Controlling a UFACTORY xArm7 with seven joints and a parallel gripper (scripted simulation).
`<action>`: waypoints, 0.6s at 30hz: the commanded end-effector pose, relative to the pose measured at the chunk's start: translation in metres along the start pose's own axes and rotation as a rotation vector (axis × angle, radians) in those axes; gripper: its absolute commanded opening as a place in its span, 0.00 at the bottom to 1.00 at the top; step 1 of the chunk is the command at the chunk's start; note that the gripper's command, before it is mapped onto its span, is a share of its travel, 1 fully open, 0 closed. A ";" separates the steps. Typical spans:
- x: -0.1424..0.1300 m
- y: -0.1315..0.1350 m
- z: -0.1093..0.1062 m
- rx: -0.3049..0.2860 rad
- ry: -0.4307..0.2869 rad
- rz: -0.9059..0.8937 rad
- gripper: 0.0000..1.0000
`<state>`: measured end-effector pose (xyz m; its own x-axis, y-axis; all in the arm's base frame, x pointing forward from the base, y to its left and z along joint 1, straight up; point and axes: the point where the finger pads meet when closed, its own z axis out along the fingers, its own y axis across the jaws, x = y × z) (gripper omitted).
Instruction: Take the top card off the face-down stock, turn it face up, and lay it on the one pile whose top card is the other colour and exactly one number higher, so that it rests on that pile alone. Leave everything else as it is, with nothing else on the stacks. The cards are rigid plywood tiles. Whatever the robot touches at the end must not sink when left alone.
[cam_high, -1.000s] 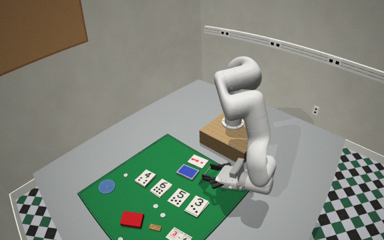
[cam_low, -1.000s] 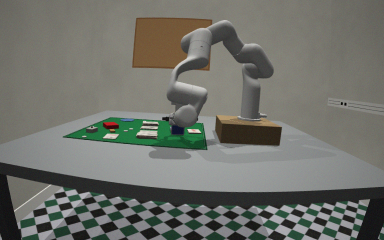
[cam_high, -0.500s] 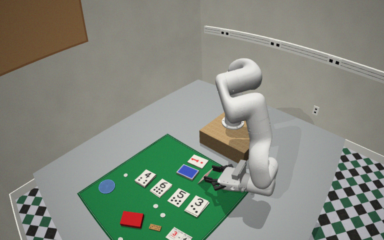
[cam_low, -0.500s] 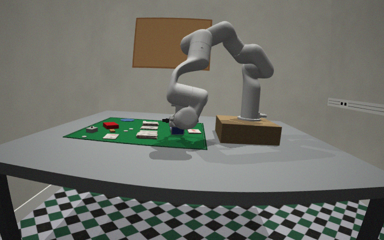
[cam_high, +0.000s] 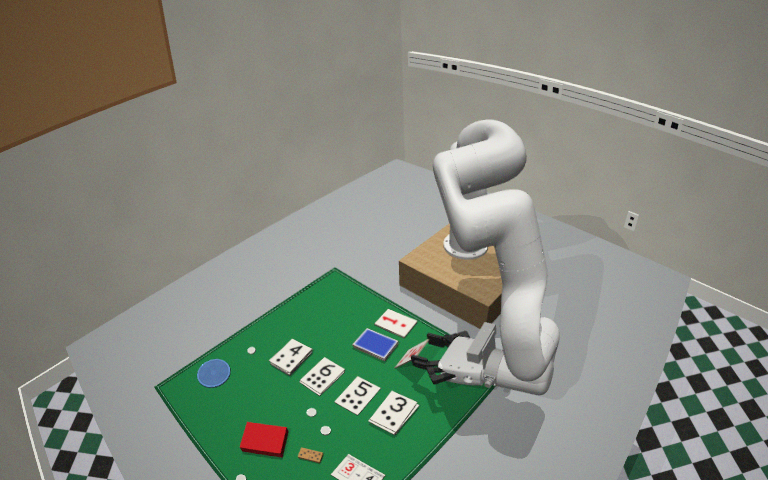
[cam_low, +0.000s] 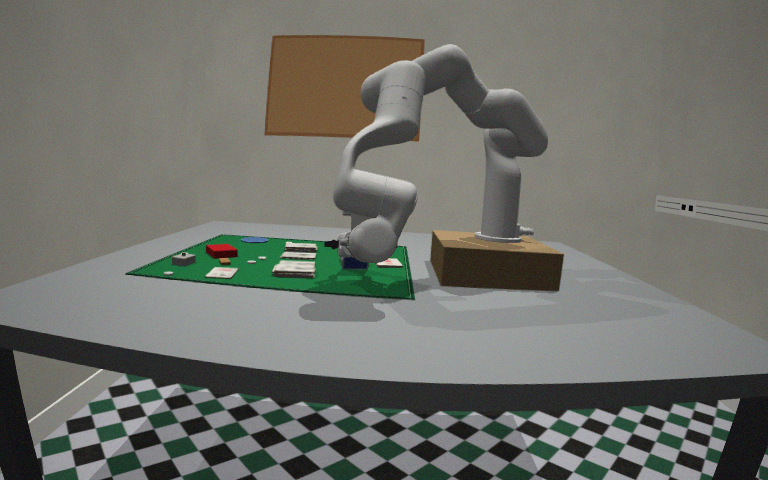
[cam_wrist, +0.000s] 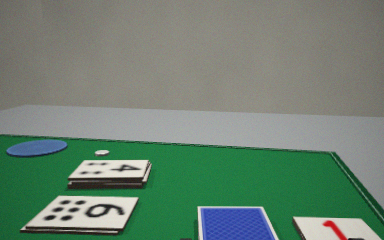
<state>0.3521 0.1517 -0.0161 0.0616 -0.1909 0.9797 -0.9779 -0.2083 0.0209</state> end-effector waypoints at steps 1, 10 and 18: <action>0.000 -0.001 -0.002 0.000 -0.002 0.003 0.74; -0.002 -0.001 -0.003 0.000 -0.002 0.003 0.74; -0.003 -0.001 -0.004 0.000 -0.002 0.003 0.74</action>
<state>0.3514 0.1550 -0.0189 0.0614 -0.1908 0.9797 -0.9779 -0.2081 0.0207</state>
